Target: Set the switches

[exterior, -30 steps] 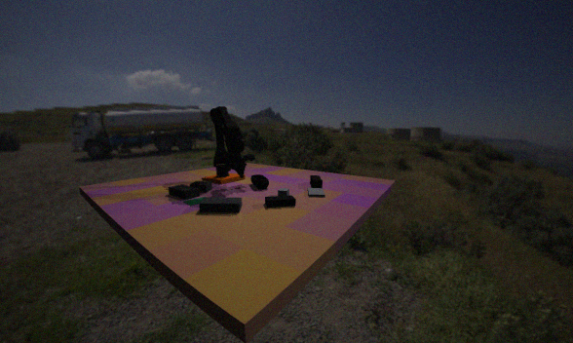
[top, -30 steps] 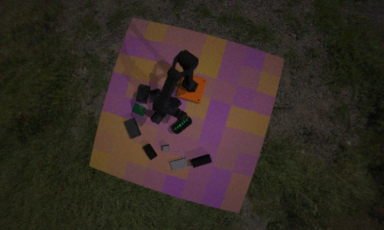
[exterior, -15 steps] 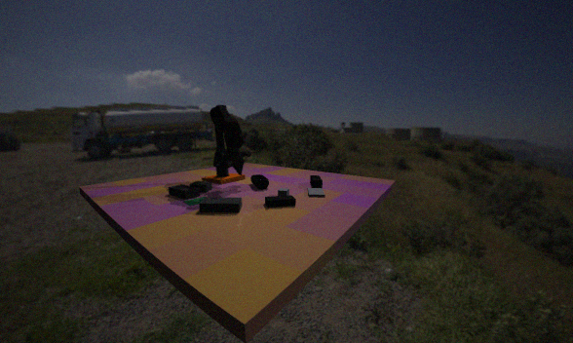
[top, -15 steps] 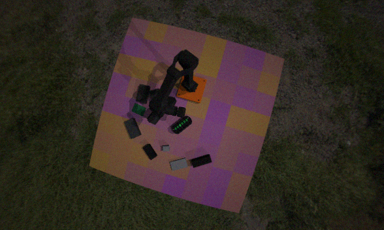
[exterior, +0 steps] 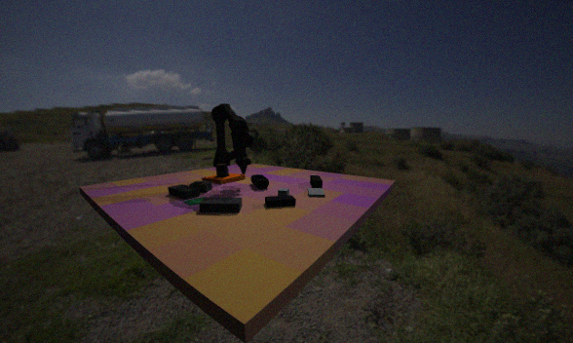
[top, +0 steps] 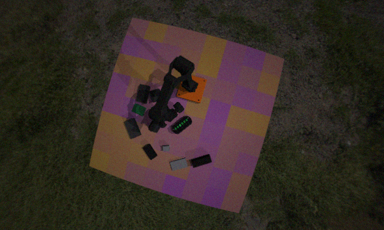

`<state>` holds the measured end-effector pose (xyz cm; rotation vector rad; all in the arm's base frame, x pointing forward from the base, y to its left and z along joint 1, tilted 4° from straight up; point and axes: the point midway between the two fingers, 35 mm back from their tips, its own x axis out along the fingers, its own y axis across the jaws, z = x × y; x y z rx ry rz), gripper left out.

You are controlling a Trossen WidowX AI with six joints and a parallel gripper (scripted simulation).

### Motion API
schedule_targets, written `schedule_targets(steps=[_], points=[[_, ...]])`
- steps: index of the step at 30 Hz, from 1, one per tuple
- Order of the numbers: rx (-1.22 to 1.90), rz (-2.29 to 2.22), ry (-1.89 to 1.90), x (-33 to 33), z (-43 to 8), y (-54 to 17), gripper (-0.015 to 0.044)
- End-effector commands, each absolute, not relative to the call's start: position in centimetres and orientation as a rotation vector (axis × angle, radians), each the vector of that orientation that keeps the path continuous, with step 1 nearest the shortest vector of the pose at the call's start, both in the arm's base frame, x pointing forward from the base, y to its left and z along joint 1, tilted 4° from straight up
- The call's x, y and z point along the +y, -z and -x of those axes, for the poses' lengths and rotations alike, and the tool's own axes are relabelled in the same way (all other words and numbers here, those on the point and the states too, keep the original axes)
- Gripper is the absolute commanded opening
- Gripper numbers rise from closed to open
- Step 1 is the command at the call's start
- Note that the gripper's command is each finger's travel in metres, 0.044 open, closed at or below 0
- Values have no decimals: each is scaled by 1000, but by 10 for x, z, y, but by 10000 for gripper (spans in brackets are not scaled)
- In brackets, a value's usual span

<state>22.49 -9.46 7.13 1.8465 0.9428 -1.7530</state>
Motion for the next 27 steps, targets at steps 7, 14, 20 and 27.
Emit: schedule_targets(steps=[7, 14, 20, 27], points=[[1288, -1399, 1335, -93, -244, -73, 0], [1473, -1068, 1023, -91, -257, -74, 0], [1592, -777, 746, -88, -269, -74, 0], [1688, -435, 417, -84, -283, -74, 0]])
